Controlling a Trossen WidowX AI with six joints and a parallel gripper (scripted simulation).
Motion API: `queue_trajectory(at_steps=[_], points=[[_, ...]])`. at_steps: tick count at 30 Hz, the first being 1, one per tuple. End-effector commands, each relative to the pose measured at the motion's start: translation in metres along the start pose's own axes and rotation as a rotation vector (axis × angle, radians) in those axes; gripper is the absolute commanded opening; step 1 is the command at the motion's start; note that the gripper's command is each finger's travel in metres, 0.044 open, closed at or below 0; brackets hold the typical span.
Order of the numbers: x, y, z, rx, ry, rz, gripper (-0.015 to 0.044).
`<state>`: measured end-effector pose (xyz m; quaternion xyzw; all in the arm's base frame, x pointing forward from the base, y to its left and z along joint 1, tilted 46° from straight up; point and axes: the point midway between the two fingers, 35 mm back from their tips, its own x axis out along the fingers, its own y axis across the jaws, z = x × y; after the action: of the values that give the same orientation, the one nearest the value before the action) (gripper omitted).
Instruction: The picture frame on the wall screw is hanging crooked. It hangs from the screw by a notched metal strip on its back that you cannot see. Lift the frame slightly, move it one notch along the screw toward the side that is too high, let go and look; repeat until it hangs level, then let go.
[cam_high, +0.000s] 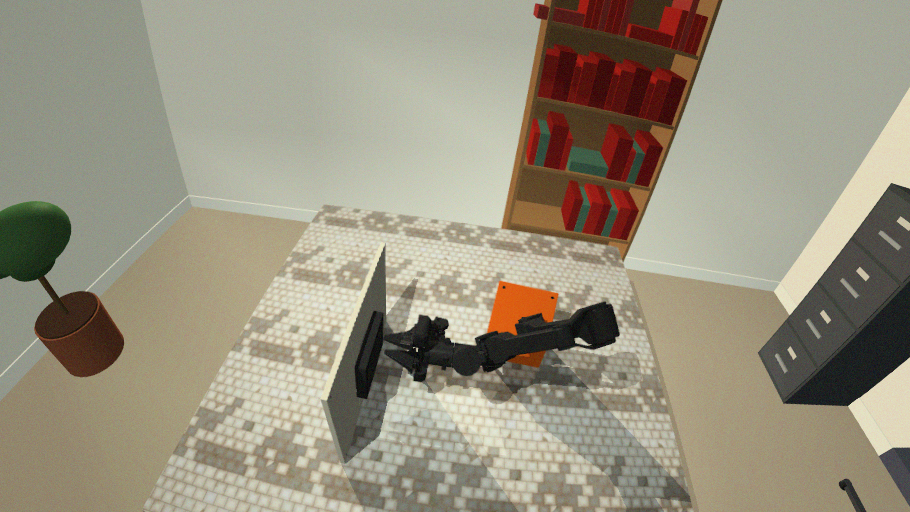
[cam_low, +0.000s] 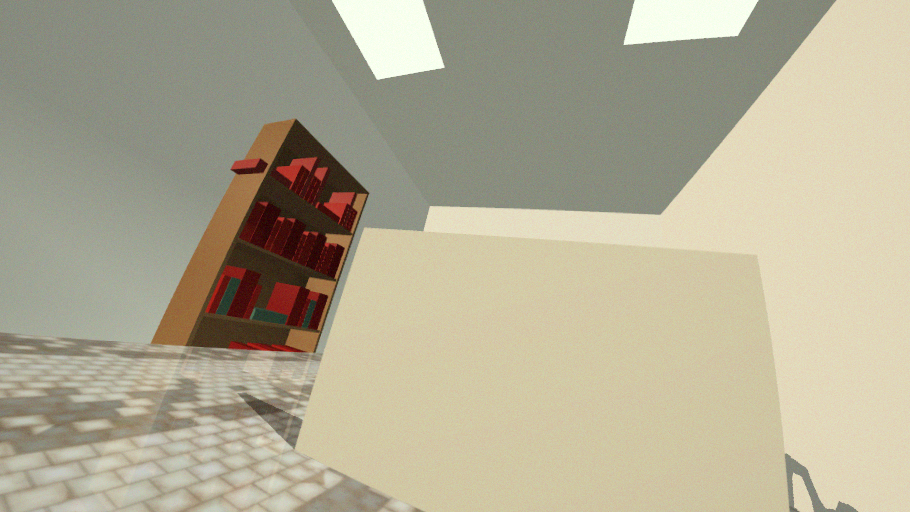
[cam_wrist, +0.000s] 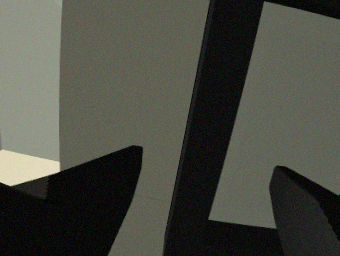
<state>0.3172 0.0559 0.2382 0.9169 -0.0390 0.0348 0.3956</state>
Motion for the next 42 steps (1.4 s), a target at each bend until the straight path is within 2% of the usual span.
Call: queue_trajectory(at_steps=[1,6,10,16,21,25,31,42], points=[[-0.032,-0.001,0.001,-0.044,-0.005,0.003,0.0260],[-0.064,-0.006,0.009,-0.093,-0.008,0.003,0.0260],[-0.059,-0.004,0.003,-0.081,0.005,0.006,0.0260],[-0.094,0.022,-0.032,-0.151,0.103,0.166,0.0260],[-0.127,0.042,-0.037,-0.140,0.097,0.230,0.0260],[-0.146,0.049,-0.025,-0.111,0.054,0.186,0.0260],[-0.162,0.036,0.002,-0.087,0.002,-0.013,0.0260],[-0.162,0.036,0.002,-0.080,0.002,-0.016,0.0260]])
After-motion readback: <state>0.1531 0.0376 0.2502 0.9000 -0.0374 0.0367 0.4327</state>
